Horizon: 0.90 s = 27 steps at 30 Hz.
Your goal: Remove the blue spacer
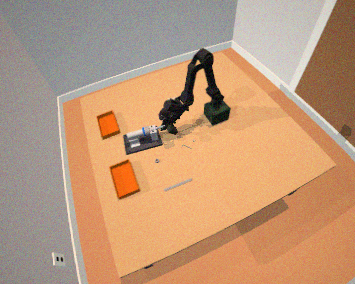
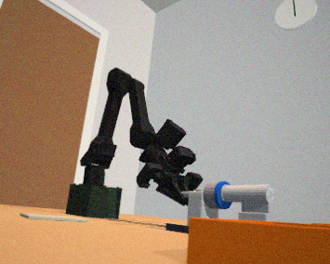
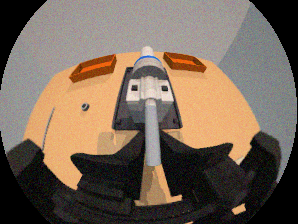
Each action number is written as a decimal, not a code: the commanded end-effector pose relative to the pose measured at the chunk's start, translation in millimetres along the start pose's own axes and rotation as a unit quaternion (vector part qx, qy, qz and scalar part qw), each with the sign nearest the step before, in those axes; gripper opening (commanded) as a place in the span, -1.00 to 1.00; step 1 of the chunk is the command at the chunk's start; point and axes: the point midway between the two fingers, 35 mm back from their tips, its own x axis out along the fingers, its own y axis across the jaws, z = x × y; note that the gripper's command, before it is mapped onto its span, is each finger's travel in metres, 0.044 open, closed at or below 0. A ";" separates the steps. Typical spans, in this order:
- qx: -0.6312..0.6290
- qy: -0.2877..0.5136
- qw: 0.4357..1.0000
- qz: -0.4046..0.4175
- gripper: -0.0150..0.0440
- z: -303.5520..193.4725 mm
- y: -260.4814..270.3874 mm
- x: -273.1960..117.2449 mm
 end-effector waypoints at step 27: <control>0.002 0.000 1.000 0.000 -0.49 -2.2 0.2 -2.2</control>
